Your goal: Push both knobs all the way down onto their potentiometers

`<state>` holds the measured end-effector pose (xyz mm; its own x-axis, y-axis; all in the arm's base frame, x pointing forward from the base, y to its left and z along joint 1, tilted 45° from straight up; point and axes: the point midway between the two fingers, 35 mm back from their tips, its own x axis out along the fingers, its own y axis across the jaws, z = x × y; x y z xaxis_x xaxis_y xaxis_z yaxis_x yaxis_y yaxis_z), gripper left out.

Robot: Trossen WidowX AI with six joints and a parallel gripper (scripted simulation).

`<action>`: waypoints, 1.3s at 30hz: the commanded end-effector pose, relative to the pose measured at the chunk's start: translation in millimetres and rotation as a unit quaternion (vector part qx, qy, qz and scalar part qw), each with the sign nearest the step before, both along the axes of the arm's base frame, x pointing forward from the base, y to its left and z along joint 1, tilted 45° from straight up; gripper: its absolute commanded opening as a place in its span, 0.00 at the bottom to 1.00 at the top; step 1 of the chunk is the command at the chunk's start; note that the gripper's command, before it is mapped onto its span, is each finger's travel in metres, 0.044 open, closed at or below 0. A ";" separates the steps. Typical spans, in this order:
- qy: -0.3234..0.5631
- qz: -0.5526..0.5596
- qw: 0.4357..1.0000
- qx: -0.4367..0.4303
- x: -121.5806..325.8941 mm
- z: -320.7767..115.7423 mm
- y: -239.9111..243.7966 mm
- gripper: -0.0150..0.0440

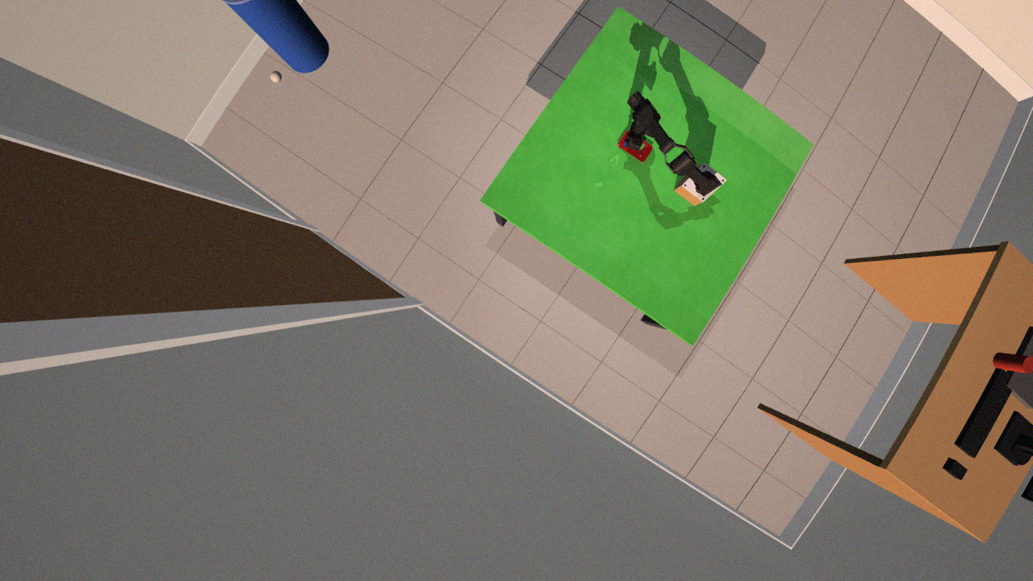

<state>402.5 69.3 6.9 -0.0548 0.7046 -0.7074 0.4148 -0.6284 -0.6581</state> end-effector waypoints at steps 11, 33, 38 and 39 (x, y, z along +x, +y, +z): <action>0.003 -0.001 1.000 0.002 -0.7 0.7 0.4 0.25; 0.003 -0.001 1.000 0.002 -1.1 -4.3 5.5 0.25; 0.003 -0.001 1.000 0.002 -1.2 -5.3 6.5 0.25; 0.003 -0.001 1.000 0.002 -1.2 -5.3 6.5 0.25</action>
